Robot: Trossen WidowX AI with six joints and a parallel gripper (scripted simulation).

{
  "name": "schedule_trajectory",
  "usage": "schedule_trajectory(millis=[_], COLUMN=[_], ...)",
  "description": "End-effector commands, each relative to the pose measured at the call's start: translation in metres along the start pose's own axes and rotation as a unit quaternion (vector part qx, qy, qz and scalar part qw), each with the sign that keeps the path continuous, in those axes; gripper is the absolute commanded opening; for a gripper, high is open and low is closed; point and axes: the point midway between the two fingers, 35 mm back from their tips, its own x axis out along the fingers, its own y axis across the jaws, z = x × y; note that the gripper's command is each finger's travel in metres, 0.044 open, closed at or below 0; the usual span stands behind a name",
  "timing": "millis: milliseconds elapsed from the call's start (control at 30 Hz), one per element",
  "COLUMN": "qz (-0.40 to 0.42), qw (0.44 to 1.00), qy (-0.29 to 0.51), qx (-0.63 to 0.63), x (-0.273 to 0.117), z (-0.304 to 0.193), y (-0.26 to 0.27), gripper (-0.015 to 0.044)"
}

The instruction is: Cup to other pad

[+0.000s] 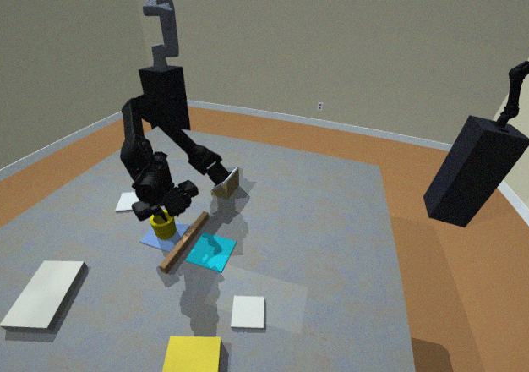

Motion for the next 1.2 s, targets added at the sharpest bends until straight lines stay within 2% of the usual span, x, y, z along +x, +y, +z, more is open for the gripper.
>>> schedule_trajectory(millis=[0,233,967,1000,1167], qz=[-0.001,-0.001,0.000,0.000,0.000], qw=[1.000,1.000,1.000,1.000,1.000], qy=[0.002,0.003,0.002,0.002,0.001], qx=[-0.004,-0.004,0.000,0.000,0.000], x=[0.0060,0.0131,0.0115,0.0115,0.0042], z=[-0.0008,-0.0015,-0.0014,-0.0014,-0.0008], y=[0.0011,0.0016,0.0009,0.0009,0.0006], gripper=[0.0167,0.0167,0.0020,0.0000,0.0000])
